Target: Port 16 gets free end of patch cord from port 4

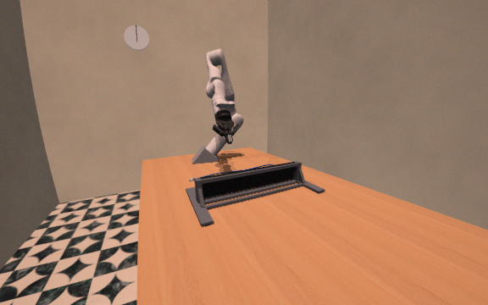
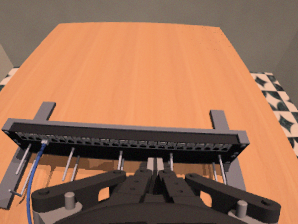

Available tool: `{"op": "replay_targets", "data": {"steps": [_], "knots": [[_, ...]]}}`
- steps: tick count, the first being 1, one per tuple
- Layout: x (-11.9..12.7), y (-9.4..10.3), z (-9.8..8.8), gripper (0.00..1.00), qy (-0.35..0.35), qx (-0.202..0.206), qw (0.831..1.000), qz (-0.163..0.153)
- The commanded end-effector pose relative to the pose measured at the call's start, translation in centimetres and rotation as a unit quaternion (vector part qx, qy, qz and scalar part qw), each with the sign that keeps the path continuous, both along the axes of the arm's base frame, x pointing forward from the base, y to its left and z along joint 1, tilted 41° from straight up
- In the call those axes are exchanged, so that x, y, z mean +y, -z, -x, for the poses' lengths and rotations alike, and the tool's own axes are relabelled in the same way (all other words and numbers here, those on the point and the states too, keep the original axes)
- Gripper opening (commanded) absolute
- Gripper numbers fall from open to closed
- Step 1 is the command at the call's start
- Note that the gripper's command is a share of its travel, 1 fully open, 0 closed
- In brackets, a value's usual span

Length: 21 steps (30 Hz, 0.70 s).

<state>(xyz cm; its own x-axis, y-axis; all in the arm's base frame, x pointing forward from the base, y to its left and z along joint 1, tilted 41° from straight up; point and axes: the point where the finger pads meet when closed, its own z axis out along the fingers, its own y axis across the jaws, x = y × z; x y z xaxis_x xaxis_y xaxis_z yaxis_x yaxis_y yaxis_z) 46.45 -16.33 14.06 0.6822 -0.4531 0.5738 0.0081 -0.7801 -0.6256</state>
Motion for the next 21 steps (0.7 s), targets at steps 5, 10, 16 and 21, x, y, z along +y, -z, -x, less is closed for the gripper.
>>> {"op": "replay_targets", "data": {"steps": [5, 10, 16, 21], "knots": [[3.1, 2.4, -4.1, 0.00, -0.009, -0.005, 1.000, -0.004], [3.9, 3.3, -5.4, 0.00, -0.010, -0.005, 1.000, -0.004], [5.0, 4.5, -7.1, 0.00, -0.010, -0.005, 1.000, -0.004], [5.2, 4.6, -7.3, 0.00, -0.011, -0.006, 1.000, -0.005]]}}
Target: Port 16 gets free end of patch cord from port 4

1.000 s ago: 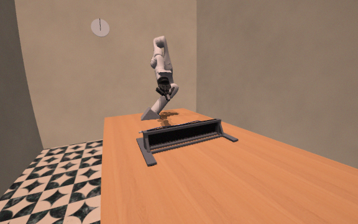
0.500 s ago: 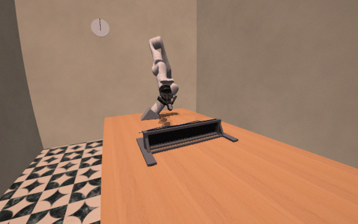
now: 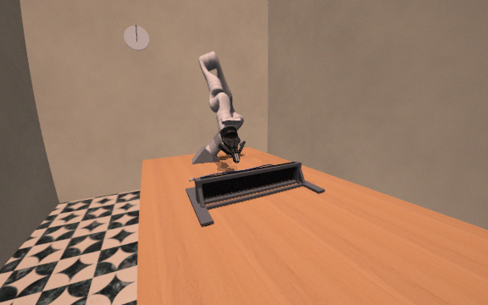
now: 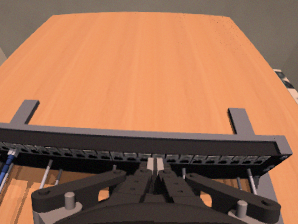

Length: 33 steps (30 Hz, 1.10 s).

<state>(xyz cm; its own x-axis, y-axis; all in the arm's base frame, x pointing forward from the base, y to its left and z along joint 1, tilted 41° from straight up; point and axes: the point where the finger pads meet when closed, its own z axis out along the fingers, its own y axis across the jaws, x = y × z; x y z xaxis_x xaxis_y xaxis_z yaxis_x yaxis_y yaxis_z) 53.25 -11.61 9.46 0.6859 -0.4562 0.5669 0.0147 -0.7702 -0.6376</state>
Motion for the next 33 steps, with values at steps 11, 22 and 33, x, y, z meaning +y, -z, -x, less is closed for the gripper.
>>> {"op": "replay_targets", "data": {"steps": [11, 22, 33], "knots": [[0.62, -0.17, -0.48, 0.00, -0.008, -0.007, 1.000, 0.003], [0.62, -0.26, -0.53, 0.00, -0.007, -0.007, 1.000, 0.002], [0.61, -0.32, -0.57, 0.00, -0.007, -0.007, 1.000, 0.002]]}}
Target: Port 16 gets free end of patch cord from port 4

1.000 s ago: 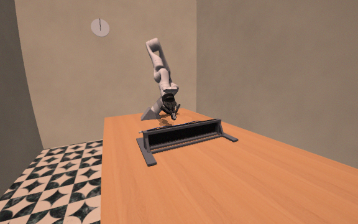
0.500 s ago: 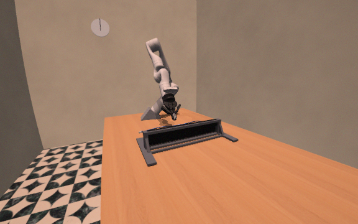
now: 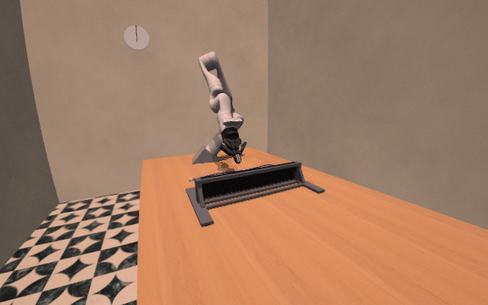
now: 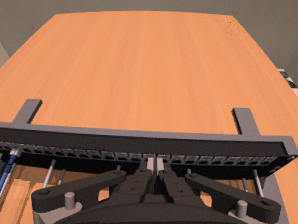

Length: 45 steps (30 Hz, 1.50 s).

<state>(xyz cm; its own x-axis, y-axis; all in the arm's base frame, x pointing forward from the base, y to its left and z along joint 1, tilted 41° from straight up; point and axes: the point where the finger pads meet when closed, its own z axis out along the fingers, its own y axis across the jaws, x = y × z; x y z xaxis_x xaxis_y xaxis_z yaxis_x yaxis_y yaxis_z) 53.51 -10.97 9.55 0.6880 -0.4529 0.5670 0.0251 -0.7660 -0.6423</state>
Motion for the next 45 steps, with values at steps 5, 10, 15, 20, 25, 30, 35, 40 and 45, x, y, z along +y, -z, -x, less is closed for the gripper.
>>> {"op": "replay_targets", "data": {"steps": [5, 10, 15, 20, 25, 30, 35, 40, 45], "knots": [[0.0, -0.2, -0.3, 0.00, -0.002, -0.005, 1.000, 0.005], [0.0, -0.3, -0.3, 0.00, -0.002, -0.005, 1.000, 0.005], [0.0, -0.3, -0.3, 0.00, -0.001, -0.005, 1.000, 0.005], [0.0, -0.3, -0.3, 0.00, -0.001, -0.005, 1.000, 0.005], [0.0, -0.3, -0.3, 0.00, -0.001, -0.005, 1.000, 0.004], [-0.1, -0.5, 0.2, 0.00, -0.003, -0.004, 1.000, 0.002], [-0.9, -1.2, 1.6, 0.00, -0.003, -0.002, 1.000, 0.002], [-1.7, -2.1, 2.8, 0.00, -0.003, -0.002, 1.000, 0.002], [-3.2, -3.8, 5.2, 0.00, -0.003, -0.002, 1.000, 0.002]]}}
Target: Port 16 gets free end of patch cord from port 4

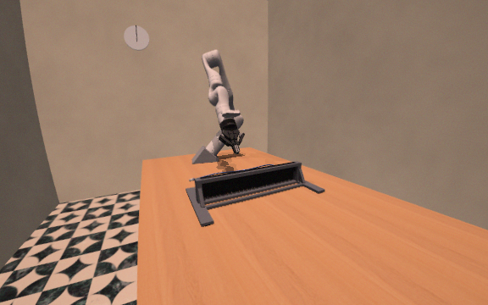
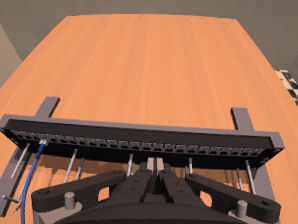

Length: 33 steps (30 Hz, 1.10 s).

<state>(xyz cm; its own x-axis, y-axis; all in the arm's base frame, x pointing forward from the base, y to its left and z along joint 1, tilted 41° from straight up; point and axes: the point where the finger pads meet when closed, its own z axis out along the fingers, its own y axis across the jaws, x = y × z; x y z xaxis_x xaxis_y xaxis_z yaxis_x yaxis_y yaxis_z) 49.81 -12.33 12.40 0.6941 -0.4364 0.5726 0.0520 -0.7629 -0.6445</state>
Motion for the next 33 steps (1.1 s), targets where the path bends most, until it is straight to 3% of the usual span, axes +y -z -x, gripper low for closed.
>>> {"op": "replay_targets", "data": {"steps": [1, 8, 15, 27, 33], "knots": [[-2.1, -1.3, 2.0, 0.00, 0.011, 0.003, 1.000, 0.004], [-4.1, -3.4, 4.8, 0.00, 0.012, 0.002, 1.000, 0.004], [-4.9, -4.3, 6.0, 0.00, 0.012, 0.002, 1.000, 0.004], [-5.1, -4.6, 6.3, 0.00, 0.010, 0.001, 1.000, 0.005], [-5.9, -3.8, 6.2, 0.00, 0.010, 0.001, 1.000, 0.003]]}}
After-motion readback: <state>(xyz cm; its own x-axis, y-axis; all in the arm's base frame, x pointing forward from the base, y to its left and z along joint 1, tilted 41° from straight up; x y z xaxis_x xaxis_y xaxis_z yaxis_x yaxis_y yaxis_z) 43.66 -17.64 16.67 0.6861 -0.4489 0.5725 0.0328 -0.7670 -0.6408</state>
